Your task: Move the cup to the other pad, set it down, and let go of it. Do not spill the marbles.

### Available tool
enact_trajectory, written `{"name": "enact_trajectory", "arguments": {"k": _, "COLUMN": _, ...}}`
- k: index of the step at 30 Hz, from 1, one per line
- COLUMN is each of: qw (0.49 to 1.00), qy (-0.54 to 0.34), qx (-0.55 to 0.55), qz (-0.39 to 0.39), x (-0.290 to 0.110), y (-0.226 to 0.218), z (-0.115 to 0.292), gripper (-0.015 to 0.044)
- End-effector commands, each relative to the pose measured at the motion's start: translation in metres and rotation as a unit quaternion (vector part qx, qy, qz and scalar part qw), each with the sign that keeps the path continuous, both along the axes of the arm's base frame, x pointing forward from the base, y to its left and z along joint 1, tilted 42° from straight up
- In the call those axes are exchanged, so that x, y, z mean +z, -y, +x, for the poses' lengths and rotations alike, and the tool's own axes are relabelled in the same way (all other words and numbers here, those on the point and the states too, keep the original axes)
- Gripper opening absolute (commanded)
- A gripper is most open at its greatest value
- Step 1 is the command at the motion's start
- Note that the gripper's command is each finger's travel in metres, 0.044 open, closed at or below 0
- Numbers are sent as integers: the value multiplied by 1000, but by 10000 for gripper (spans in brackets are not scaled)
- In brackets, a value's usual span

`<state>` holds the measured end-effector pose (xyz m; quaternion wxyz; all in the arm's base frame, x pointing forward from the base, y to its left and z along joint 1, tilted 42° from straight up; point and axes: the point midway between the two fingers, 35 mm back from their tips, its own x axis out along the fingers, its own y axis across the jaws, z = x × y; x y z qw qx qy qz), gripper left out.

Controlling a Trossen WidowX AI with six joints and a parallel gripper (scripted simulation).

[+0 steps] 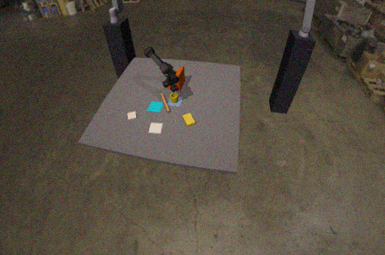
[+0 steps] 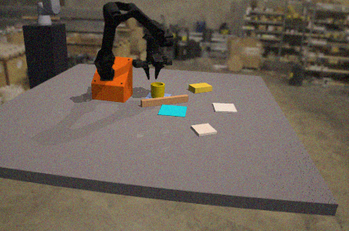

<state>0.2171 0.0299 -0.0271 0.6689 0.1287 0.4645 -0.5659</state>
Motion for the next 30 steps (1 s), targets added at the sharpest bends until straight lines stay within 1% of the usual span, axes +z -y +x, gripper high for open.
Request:
{"name": "enact_trajectory", "arguments": {"k": 1, "qw": 1000, "qy": 0, "qx": -4, "qz": -14, "x": 0, "y": 1, "z": 0, "gripper": 167}}
{"name": "enact_trajectory", "arguments": {"k": 30, "qw": 1000, "qy": 0, "qx": -4, "qz": -14, "x": -33, "y": 30, "z": -2, "gripper": 167}}
